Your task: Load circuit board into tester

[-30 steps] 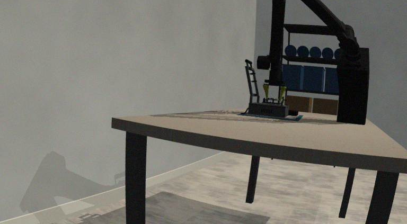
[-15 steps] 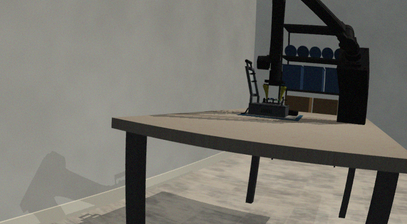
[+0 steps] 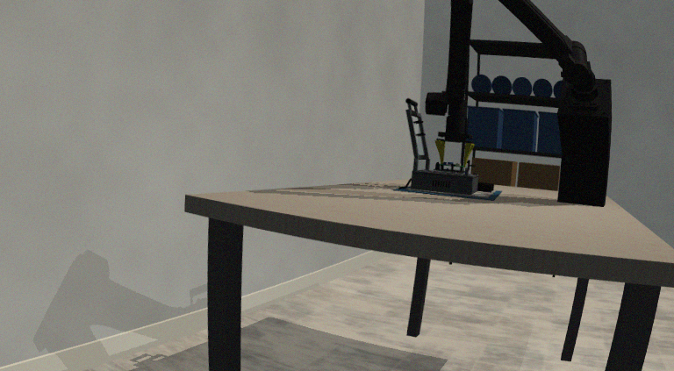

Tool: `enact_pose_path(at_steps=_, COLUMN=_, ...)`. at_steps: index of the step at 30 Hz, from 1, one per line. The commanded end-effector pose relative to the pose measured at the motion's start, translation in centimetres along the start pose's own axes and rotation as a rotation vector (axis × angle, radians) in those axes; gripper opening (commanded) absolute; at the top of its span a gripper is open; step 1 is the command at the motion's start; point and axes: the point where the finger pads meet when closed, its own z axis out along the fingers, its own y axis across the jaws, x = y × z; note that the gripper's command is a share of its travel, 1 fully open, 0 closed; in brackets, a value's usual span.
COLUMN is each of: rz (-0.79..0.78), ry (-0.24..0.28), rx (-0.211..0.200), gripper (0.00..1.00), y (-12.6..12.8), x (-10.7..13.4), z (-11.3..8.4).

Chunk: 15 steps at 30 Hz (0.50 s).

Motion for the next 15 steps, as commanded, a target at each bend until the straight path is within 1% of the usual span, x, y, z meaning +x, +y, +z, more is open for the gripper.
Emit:
enact_pose_path(at_steps=1, rz=0.004, ry=-0.003, rx=-0.008, gripper=0.72, y=0.20, x=-0.34, z=-0.10)
enact_pose_path(at_steps=15, rz=0.002, ry=-0.003, rx=-0.009, gripper=0.72, y=0.04, x=-0.38, z=-0.11)
